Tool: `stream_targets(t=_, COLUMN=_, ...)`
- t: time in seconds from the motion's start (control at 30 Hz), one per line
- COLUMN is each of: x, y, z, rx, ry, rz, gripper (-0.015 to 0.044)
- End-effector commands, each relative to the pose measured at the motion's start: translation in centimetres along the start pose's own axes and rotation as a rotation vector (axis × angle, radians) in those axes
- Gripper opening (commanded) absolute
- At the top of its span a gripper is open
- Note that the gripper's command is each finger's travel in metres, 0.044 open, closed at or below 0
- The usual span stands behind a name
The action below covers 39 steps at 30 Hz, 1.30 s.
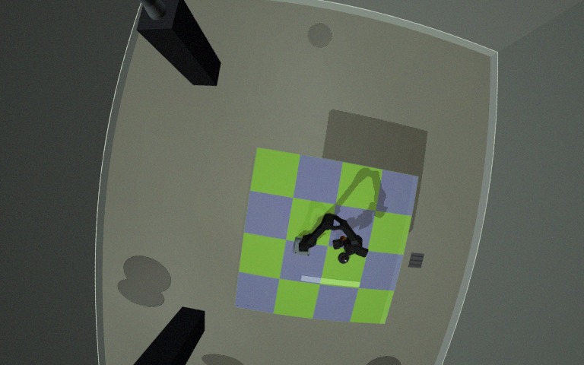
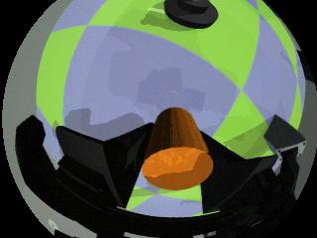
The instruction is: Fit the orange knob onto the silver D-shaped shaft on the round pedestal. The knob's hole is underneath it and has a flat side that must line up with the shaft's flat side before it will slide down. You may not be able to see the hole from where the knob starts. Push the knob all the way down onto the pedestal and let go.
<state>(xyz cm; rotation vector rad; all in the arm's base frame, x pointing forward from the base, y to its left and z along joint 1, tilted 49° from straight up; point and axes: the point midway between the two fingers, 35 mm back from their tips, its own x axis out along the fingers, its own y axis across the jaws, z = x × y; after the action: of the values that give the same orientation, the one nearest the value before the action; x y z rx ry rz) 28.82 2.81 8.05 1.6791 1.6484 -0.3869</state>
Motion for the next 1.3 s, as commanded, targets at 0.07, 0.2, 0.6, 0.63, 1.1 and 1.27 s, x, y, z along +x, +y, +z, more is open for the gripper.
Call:
stream_targets(t=0.07, x=2.6, y=0.0, z=0.1, rx=0.008, ry=0.010, rz=-0.003, gripper=0.0000)
stream_targets(t=0.2, x=4.3, y=0.1, z=0.1, rx=0.006, ry=0.016, rz=-0.003, gripper=0.0000)
stream_targets(t=0.6, x=5.2, y=0.2, z=0.0, rx=-0.002, ry=0.018, rz=-0.005, gripper=0.0026)
stream_targets(t=0.63, x=5.2, y=0.2, z=0.0, rx=-0.002, ry=0.018, rz=-0.005, gripper=0.0053)
stream_targets(t=1.1, x=5.2, y=0.2, z=0.0, rx=-0.002, ry=0.018, rz=-0.005, gripper=0.0240)
stream_targets(t=1.27, x=5.2, y=0.2, z=0.0, rx=-0.002, ry=0.018, rz=-0.005, gripper=0.0240)
